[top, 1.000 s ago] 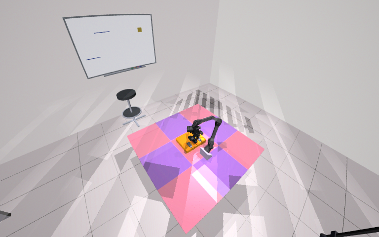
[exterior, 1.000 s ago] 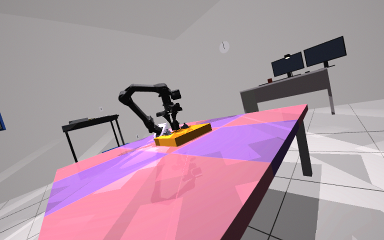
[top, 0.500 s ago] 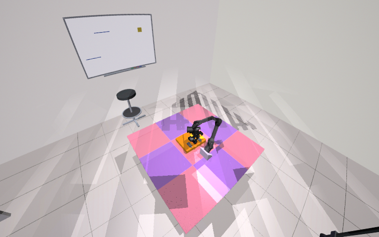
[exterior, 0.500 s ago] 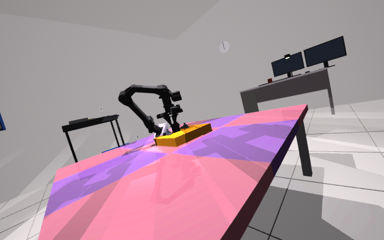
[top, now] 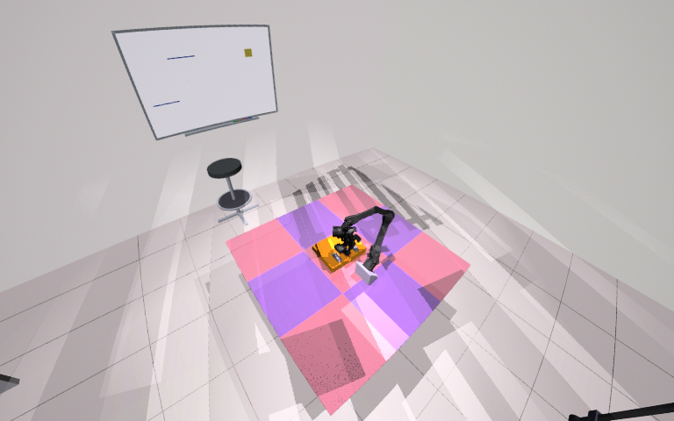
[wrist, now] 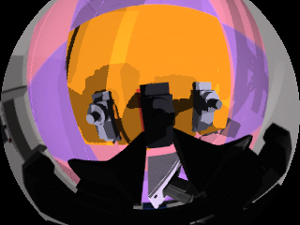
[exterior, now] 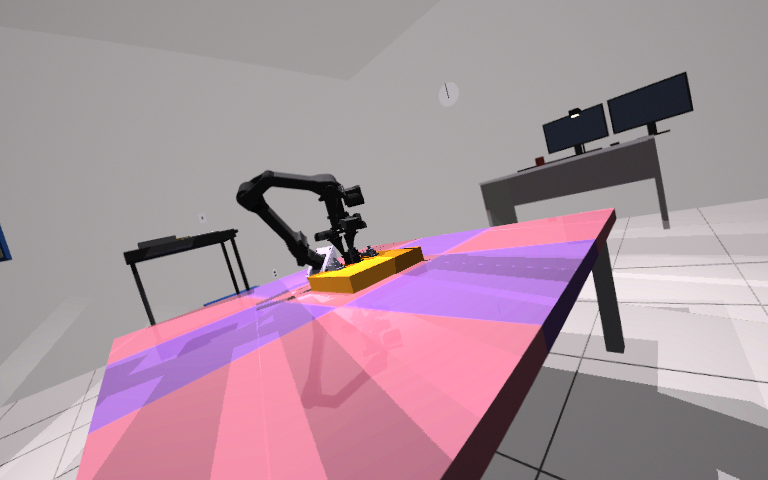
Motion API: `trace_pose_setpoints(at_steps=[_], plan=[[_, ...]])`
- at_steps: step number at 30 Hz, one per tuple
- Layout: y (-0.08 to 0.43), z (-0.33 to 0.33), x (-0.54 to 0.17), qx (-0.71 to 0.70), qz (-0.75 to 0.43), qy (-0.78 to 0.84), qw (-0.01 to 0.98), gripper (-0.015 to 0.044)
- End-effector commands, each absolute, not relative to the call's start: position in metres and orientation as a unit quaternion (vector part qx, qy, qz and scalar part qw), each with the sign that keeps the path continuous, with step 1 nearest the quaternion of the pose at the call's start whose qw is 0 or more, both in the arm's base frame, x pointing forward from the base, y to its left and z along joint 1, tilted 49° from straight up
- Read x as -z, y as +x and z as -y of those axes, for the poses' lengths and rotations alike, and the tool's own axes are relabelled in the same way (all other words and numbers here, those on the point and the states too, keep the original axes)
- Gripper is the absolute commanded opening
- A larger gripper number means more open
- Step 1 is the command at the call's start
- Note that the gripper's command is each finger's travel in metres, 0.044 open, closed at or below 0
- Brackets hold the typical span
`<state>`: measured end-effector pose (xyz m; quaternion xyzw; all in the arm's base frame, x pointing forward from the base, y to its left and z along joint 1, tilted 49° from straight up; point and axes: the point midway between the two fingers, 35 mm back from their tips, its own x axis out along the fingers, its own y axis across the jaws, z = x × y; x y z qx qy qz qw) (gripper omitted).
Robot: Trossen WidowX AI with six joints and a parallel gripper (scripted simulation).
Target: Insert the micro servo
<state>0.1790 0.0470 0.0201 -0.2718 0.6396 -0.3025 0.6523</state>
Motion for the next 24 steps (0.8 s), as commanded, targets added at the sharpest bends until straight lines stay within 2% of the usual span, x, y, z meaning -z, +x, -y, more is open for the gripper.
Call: trace_pose_setpoints(at_steps=[1,24], plan=[[0.18,-0.044,-0.018,0.301,-0.638,-0.274,0.654,0.0],[0.18,-0.029,-0.004,0.301,-0.638,-0.275,0.654,0.0]])
